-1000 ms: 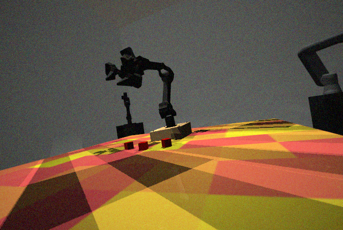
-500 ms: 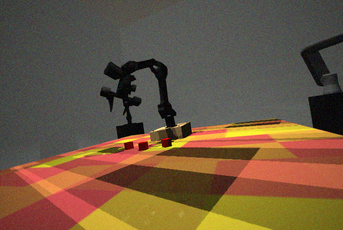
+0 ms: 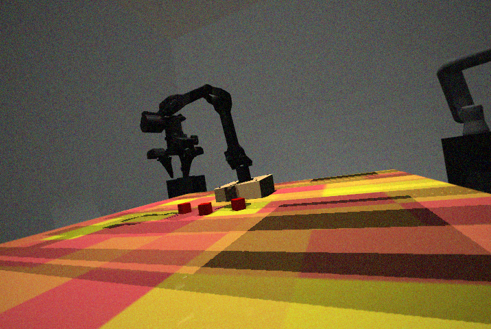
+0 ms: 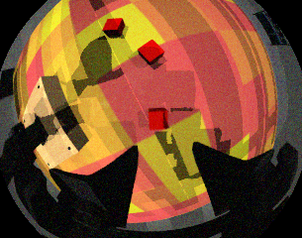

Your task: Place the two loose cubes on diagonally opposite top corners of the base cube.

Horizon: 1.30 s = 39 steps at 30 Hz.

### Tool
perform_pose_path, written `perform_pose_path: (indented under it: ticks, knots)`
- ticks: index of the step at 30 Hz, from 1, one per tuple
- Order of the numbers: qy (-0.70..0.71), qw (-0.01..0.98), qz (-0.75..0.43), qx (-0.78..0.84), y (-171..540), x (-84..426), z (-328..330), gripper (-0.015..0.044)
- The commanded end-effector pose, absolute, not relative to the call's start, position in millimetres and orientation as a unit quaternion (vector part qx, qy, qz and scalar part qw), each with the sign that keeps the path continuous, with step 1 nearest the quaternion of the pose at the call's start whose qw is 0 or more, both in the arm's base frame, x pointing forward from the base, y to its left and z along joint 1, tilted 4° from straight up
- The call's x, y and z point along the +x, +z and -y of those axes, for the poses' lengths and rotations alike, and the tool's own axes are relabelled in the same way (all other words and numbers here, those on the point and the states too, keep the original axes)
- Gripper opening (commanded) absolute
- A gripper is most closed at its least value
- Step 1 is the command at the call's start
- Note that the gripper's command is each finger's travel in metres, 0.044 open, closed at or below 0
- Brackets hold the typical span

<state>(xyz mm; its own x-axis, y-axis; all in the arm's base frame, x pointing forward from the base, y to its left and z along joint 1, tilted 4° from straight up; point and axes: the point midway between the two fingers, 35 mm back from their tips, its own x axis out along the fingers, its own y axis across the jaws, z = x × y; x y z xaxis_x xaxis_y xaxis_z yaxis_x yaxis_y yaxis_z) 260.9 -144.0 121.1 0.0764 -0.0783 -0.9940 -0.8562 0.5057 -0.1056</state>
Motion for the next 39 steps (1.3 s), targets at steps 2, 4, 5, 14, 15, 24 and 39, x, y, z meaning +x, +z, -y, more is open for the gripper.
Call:
perform_pose_path:
  ticks: [2, 4, 5, 14, 15, 24, 39]
  knots:
    - [0.318, 0.617, -0.607, -0.387, 107.7, 262.0, 147.2, 0.0265]
    - [0.318, 0.617, -0.607, -0.387, 89.2, 263.7, 148.9, 0.0265]
    - [0.318, 0.617, -0.607, -0.387, 80.0, 264.0, 149.5, 0.0265]
    - [0.318, 0.617, -0.607, -0.387, 55.1, 264.0, 150.7, 0.0265]
    - [0.318, 0.617, -0.607, -0.387, 51.0, 264.3, 151.0, 0.0265]
    - [0.318, 0.617, -0.607, -0.387, 39.4, 265.1, 151.9, 0.0265]
    - [0.318, 0.617, -0.607, -0.387, 15.0, 266.4, 153.7, 0.0265]
